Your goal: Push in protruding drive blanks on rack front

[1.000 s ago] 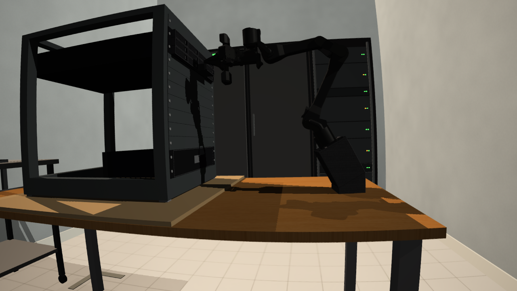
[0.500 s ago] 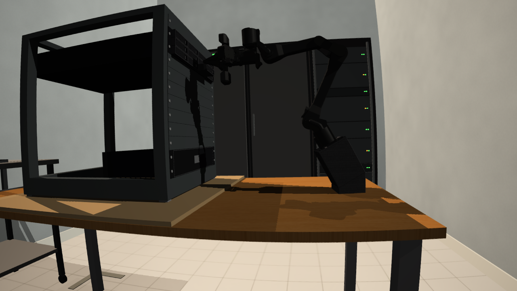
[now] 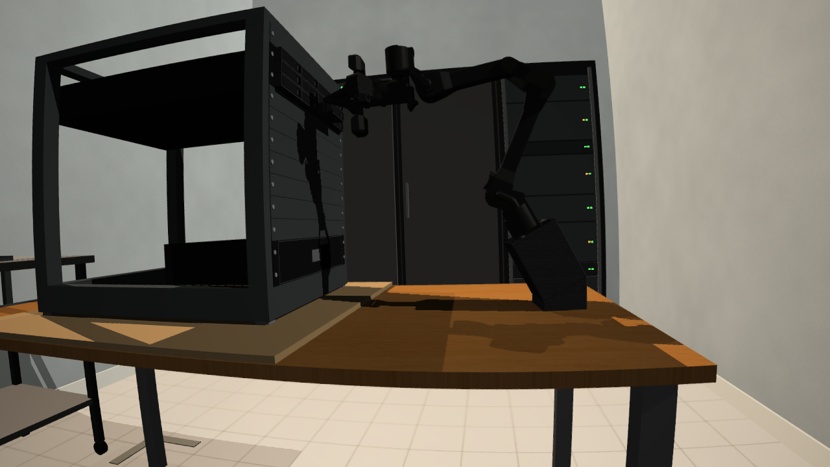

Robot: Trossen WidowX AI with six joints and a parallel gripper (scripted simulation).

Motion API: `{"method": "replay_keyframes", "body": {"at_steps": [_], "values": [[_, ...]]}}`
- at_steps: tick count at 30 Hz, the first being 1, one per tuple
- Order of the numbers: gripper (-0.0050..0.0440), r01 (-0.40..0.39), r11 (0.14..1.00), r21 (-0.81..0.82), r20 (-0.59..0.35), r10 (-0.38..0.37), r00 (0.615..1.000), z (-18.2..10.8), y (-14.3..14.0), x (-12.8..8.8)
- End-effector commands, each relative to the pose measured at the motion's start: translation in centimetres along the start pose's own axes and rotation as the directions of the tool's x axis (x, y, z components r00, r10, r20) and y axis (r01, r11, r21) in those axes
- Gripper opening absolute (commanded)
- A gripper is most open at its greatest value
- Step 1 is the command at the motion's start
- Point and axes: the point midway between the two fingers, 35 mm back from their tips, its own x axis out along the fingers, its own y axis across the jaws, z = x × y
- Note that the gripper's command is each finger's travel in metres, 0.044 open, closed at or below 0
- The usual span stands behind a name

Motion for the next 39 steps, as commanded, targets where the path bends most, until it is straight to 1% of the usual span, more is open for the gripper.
{"method": "replay_keyframes", "body": {"at_steps": [1,11,18,39], "values": [[-0.0050,0.028,1.000,-0.003,0.002,-0.028,1.000,0.08,-1.25,-0.07],[-0.0050,0.028,1.000,-0.003,0.002,-0.028,1.000,0.08,-1.25,-0.06],[-0.0050,0.028,1.000,-0.003,0.002,-0.028,1.000,0.10,-1.38,0.92],[-0.0050,0.028,1.000,-0.003,0.002,-0.028,1.000,0.10,-1.38,0.93]]}}
